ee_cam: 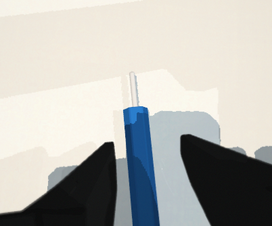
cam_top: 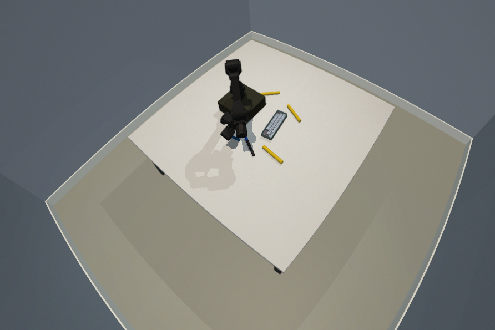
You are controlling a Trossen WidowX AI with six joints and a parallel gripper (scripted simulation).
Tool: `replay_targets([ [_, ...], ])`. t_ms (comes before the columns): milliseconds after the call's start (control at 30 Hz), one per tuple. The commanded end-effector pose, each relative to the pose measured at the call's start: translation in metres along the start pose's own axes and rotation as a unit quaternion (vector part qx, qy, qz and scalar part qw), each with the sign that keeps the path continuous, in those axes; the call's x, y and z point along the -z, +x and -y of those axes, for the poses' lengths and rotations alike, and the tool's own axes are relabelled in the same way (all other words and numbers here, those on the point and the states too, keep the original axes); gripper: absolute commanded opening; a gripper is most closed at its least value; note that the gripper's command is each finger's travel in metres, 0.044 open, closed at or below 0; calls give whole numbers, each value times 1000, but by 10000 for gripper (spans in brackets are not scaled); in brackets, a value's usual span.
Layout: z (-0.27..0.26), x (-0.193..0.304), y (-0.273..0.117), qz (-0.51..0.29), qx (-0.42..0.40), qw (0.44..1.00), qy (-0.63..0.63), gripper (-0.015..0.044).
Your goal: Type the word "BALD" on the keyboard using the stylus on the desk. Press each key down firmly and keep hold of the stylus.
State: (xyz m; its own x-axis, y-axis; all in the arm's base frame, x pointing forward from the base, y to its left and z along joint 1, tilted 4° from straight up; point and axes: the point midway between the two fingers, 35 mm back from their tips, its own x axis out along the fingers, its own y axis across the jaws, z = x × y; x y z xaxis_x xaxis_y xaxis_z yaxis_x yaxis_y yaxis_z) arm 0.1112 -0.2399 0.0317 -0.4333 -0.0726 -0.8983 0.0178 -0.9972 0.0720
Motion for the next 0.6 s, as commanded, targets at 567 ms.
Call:
replay_targets([
  [567,0,6,14,3,1,1000,3,150],
])
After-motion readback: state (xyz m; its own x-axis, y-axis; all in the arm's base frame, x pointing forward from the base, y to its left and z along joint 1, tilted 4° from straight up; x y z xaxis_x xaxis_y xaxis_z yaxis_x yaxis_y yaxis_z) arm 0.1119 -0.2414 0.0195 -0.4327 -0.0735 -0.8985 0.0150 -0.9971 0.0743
